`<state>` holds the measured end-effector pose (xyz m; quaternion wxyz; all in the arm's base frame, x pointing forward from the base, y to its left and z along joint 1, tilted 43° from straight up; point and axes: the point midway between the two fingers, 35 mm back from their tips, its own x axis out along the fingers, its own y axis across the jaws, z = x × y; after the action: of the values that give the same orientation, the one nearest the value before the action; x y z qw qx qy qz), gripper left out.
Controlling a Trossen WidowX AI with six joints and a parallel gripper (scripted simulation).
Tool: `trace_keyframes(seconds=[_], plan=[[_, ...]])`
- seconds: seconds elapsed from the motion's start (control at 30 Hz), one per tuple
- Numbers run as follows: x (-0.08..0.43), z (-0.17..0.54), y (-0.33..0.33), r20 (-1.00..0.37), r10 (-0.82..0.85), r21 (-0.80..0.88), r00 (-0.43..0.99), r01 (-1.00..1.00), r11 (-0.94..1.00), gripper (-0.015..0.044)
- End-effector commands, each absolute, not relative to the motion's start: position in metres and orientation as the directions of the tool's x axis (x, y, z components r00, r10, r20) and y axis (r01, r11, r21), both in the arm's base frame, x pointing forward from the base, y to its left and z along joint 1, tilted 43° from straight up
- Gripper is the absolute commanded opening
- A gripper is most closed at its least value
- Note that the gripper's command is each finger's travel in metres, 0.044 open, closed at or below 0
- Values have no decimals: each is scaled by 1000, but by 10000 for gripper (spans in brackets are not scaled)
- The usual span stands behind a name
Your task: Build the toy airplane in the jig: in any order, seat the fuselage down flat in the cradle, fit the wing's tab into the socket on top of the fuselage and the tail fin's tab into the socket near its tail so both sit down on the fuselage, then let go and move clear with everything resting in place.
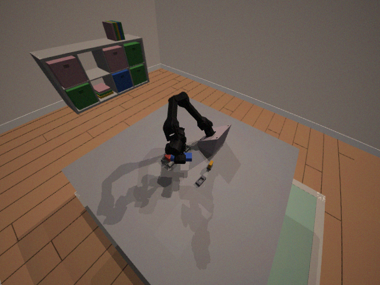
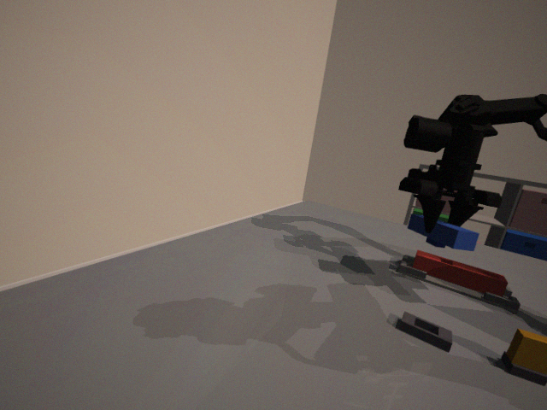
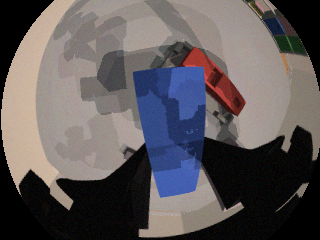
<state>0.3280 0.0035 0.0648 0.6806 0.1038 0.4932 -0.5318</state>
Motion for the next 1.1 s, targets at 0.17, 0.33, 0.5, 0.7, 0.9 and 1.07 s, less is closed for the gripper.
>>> trace_keyframes(seconds=[0.17,0.33,0.5,0.7,0.9,1.07], plan=[[319,82,-21,-774,-632,-293,-40,908,301,0],[314,89,-35,-769,-638,-244,-38,940,237,0],[307,97,-47,-764,-644,-192,-38,966,172,0],[299,105,-62,-756,-653,-129,-38,987,92,0],[289,113,-77,-748,-663,-62,-39,998,11,0],[281,119,-88,-740,-671,-6,-42,998,-55,0]])
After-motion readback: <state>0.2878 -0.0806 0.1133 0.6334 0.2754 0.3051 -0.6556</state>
